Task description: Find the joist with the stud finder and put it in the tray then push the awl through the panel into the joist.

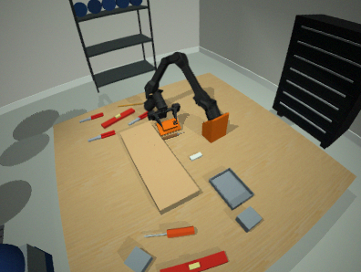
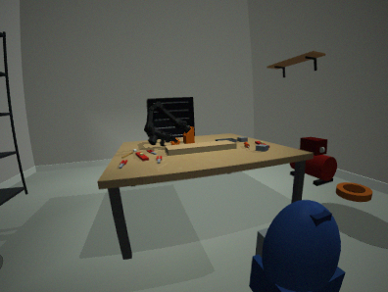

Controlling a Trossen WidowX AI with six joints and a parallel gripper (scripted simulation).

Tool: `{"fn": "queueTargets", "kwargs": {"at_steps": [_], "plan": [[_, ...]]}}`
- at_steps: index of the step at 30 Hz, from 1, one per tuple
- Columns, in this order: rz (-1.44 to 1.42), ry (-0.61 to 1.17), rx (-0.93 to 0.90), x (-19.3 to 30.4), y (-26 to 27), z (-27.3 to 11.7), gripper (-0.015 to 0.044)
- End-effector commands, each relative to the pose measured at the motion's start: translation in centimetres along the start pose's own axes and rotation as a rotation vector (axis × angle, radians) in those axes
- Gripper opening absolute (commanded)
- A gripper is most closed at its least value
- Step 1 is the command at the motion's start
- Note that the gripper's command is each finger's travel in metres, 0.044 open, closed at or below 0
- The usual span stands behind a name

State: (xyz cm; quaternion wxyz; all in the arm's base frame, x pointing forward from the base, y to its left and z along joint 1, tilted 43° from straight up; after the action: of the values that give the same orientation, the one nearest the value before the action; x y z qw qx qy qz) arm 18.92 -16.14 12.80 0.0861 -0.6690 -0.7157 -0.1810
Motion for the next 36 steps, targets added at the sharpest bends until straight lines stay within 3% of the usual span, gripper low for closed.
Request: {"fn": "queueTargets", "kwargs": {"at_steps": [1,12,15,36], "plan": [[0.001,-0.002,0.0,-0.05,-0.01,-0.01,0.0378],[0.0,0.0,0.0,0.0,0.0,0.0,0.0378],[0.0,0.001,0.0,0.01,0.0,0.0,0.044],[0.0,0.0,0.0,-0.01,0.02,-0.93,0.044]]}}
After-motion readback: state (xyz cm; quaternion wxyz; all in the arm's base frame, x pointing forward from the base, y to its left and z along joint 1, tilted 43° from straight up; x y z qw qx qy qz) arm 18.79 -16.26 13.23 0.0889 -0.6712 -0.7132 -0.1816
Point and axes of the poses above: the point midway between the two fingers, 35 mm back from their tips, its own z axis out along the fingers, its own y axis across the jaws, x = y × z, the point moved 3 cm from there along -z, back along the fingers, and after that the axes turned 5 degrees about -z, right-handed, at the moved point
